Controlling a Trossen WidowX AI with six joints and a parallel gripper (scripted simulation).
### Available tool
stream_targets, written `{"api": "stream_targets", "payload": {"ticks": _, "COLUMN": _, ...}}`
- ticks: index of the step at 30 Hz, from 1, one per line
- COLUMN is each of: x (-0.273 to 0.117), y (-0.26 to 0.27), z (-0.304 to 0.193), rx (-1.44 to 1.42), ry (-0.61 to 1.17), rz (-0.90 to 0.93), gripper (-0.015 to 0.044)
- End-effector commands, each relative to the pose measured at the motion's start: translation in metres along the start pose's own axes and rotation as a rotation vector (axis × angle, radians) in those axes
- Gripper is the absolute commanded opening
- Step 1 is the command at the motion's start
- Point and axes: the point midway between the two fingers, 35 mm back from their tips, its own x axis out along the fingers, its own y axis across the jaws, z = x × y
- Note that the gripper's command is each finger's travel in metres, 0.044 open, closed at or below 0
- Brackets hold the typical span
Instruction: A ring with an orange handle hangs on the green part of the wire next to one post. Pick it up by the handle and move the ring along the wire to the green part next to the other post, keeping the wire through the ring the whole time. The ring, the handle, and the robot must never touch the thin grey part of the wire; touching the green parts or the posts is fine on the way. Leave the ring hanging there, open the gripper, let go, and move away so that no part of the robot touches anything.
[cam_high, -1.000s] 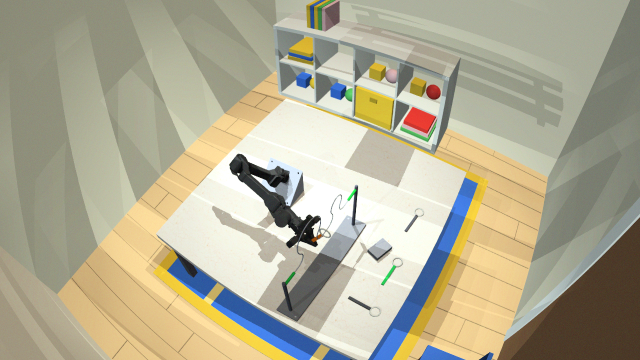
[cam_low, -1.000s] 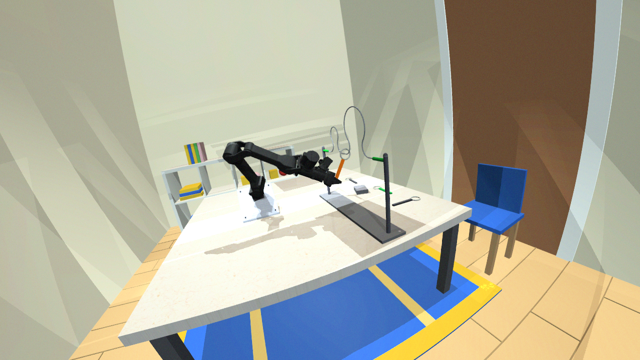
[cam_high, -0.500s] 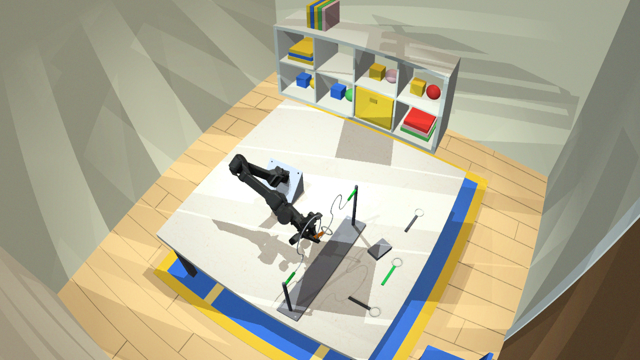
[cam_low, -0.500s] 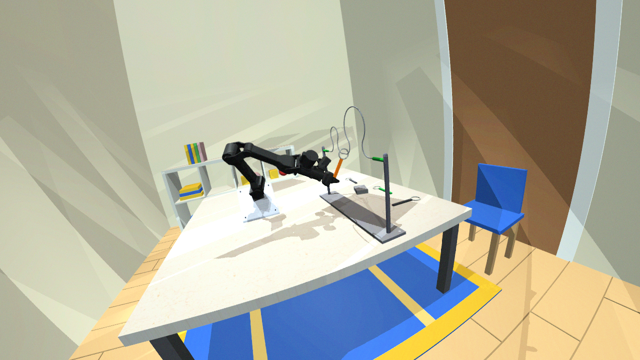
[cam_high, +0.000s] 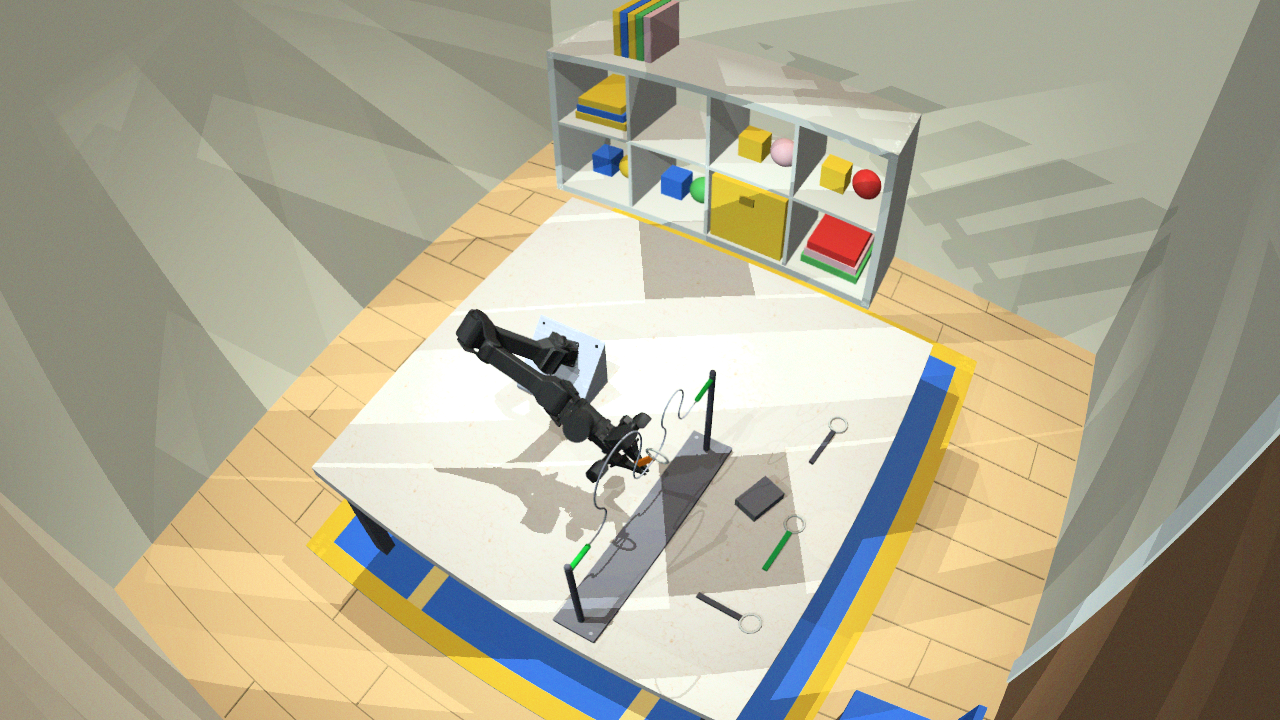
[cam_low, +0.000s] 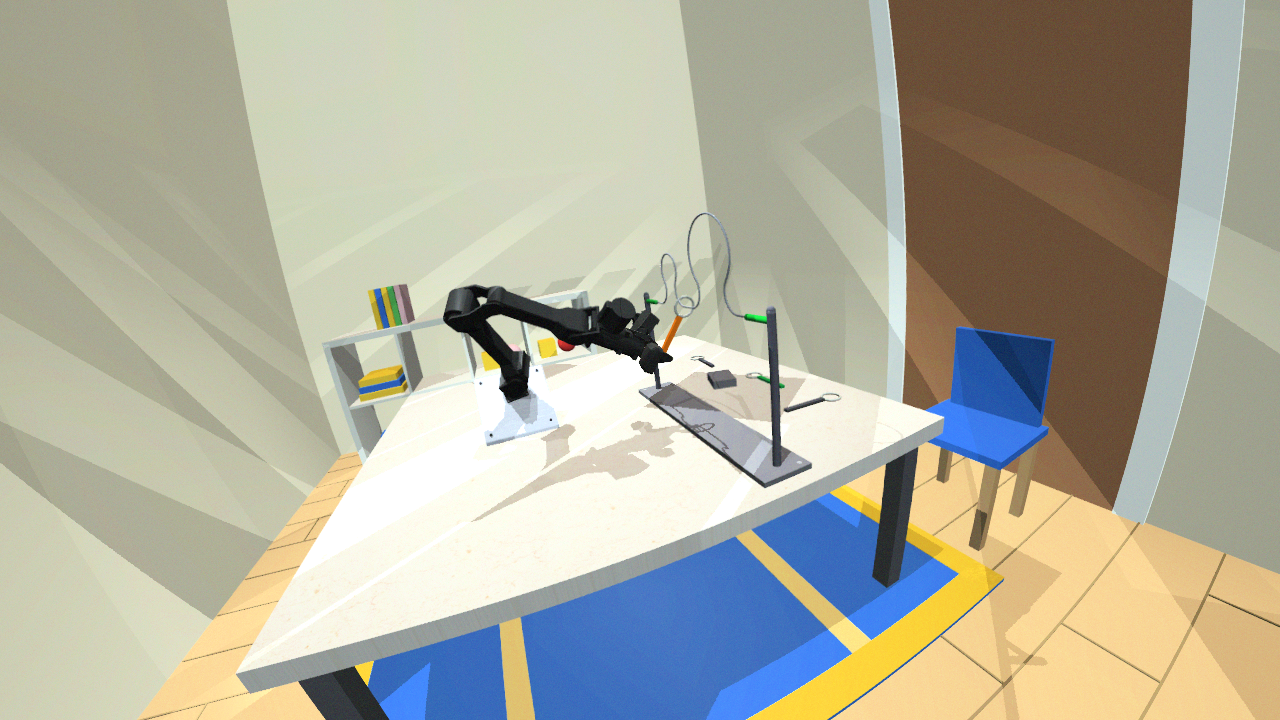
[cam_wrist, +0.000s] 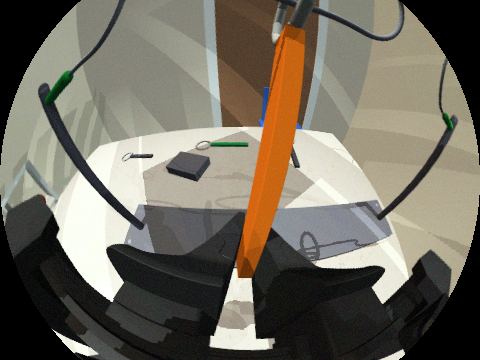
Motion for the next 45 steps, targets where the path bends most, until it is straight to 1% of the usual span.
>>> {"api": "stream_targets", "payload": {"ticks": 1, "x": -0.003, "y": 0.01, "z": 0.0, "rx": 0.053, "ry": 0.005, "rz": 0.026, "gripper": -0.015}}
{"api": "stream_targets", "payload": {"ticks": 21, "x": -0.021, "y": 0.076, "z": 0.017, "rx": 0.451, "ry": 0.054, "rz": 0.255, "gripper": -0.015}}
{"api": "stream_targets", "payload": {"ticks": 34, "x": -0.04, "y": 0.111, "z": 0.044, "rx": 0.731, "ry": 0.088, "rz": 0.415, "gripper": -0.015}}
{"api": "stream_targets", "payload": {"ticks": 45, "x": -0.059, "y": 0.13, "z": 0.072, "rx": 0.955, "ry": 0.116, "rz": 0.542, "gripper": -0.015}}
